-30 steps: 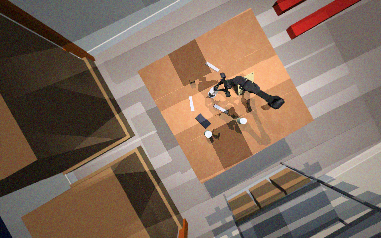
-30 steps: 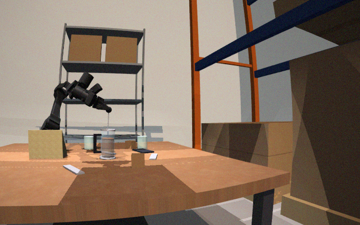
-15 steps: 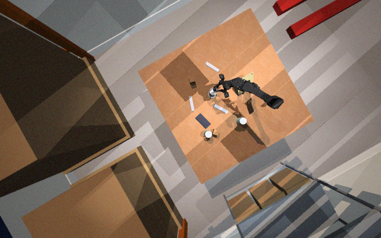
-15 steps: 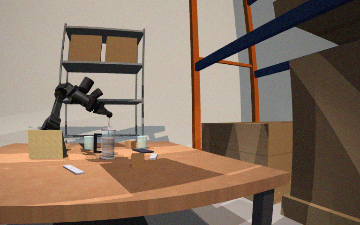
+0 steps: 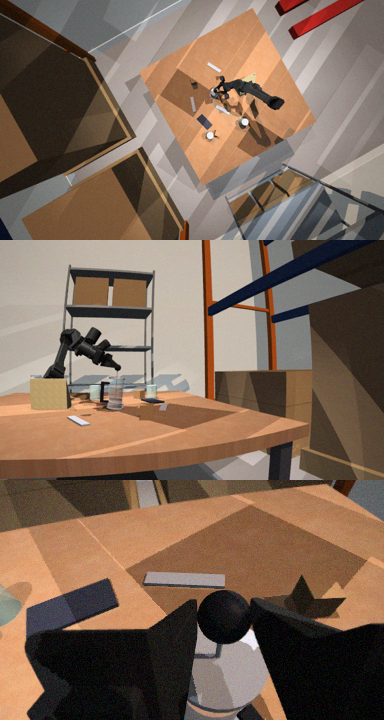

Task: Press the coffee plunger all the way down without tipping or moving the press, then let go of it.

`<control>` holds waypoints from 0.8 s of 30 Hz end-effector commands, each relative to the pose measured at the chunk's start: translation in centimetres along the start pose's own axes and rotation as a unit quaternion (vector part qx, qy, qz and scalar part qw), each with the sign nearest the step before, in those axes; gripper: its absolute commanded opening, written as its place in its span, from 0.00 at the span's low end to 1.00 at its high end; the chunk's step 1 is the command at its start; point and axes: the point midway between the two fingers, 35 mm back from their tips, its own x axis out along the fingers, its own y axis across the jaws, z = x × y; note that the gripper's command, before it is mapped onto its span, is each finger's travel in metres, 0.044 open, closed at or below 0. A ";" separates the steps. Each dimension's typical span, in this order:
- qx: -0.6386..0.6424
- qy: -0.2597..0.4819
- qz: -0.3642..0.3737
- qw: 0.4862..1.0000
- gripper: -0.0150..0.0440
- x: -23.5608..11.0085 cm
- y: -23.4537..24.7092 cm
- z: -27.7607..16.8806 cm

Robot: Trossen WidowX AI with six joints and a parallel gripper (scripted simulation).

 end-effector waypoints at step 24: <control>0.014 0.021 0.002 1.000 0.46 0.9 -0.2 -1.3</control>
